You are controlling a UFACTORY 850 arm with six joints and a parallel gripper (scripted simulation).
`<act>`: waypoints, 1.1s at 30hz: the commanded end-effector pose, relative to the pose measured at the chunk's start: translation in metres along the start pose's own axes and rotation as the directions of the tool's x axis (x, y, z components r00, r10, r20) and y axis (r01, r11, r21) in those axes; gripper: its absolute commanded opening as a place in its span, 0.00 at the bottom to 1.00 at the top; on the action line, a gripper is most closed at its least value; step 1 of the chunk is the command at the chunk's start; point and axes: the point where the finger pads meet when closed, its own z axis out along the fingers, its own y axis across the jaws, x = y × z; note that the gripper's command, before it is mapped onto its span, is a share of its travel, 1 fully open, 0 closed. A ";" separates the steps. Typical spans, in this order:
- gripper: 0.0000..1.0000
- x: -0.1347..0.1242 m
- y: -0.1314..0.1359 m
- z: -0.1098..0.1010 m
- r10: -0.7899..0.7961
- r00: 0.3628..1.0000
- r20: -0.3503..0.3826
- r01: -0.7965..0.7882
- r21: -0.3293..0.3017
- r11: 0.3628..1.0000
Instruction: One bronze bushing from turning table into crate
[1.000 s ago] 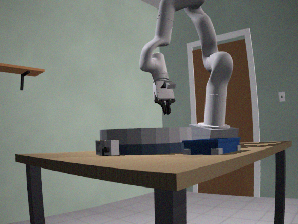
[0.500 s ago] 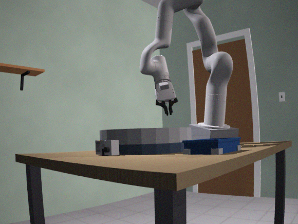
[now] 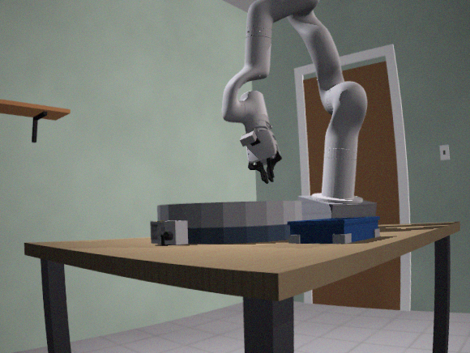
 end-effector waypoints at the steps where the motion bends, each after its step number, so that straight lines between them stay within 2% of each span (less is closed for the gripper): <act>1: 0.10 0.003 -0.001 0.003 0.164 0.986 -0.026 -0.164 0.006 0.986; 7: 0.10 0.005 -0.002 0.005 0.311 0.949 -0.053 -0.310 0.018 0.951; 14: 0.10 0.007 -0.002 0.008 0.481 0.873 -0.084 -0.480 0.039 0.877; 16: 0.10 0.007 -0.002 0.008 0.481 0.873 -0.084 -0.480 0.039 0.877; 18: 0.10 0.009 -0.002 0.009 0.566 0.818 -0.099 -0.564 0.054 0.824; 23: 0.10 0.010 -0.001 0.011 0.664 0.739 -0.114 -0.660 0.076 0.748; 31: 0.10 0.013 0.001 0.013 0.806 0.577 -0.133 -0.798 0.118 0.591; 33: 0.10 0.013 0.001 0.013 0.806 0.577 -0.133 -0.798 0.118 0.591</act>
